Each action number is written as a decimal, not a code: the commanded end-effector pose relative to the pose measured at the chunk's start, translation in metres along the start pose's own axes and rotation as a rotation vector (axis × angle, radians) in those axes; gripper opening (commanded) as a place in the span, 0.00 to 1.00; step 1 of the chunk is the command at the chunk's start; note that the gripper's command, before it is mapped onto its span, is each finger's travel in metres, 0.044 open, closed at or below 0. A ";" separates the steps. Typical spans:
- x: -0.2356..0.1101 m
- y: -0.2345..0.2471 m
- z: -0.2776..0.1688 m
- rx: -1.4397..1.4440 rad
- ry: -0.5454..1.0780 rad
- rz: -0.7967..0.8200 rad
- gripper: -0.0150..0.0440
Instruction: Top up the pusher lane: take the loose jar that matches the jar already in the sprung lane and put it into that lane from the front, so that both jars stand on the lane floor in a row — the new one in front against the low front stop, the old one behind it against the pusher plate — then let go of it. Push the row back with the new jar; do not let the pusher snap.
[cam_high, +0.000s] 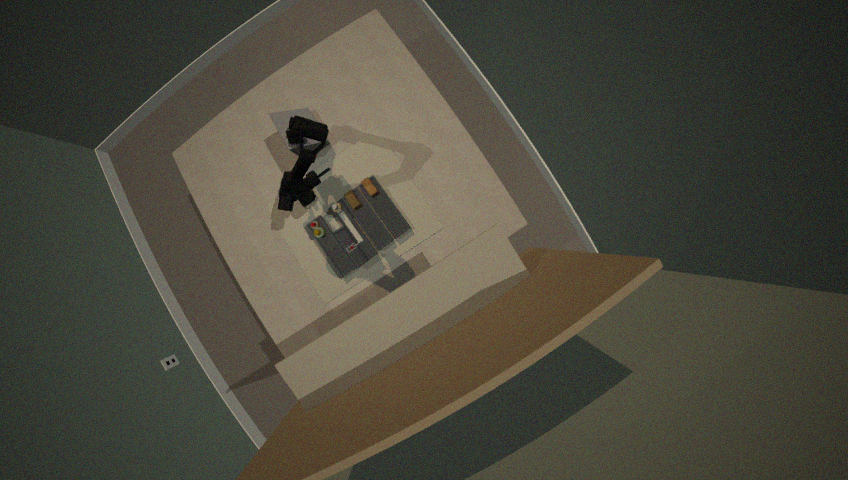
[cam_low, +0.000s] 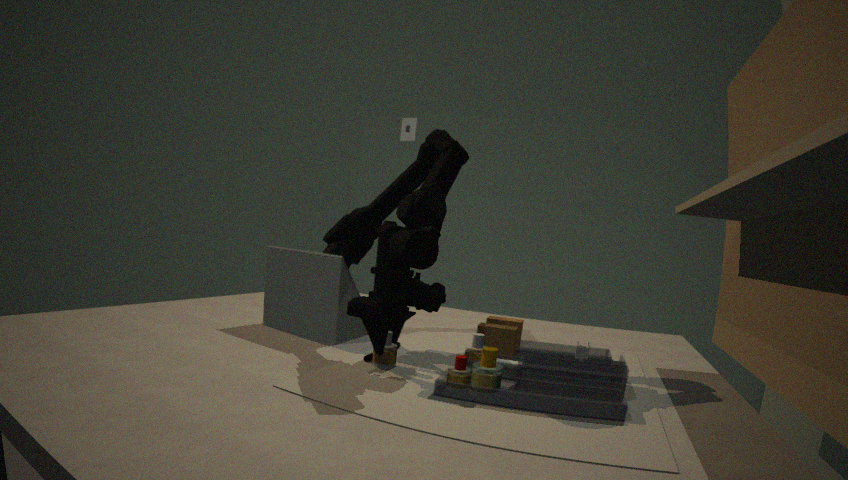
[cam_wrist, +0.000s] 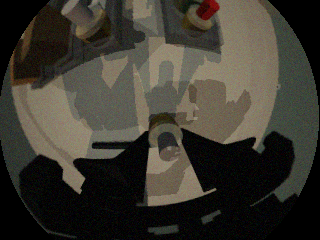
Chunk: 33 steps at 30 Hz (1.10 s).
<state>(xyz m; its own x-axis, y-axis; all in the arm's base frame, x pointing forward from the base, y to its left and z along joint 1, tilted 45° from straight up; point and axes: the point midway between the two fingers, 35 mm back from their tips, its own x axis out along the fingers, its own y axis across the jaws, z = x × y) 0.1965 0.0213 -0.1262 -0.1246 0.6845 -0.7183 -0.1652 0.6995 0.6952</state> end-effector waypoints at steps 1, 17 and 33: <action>0.000 0.001 0.000 0.007 -0.001 0.004 0.43; -0.101 0.005 0.004 0.008 0.000 -0.002 0.25; -0.085 0.031 0.050 -0.012 -0.004 -0.018 0.25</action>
<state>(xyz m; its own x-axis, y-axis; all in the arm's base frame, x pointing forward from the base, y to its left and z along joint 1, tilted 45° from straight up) 0.2405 -0.0149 -0.0444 -0.1263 0.6722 -0.7295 -0.1737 0.7091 0.6834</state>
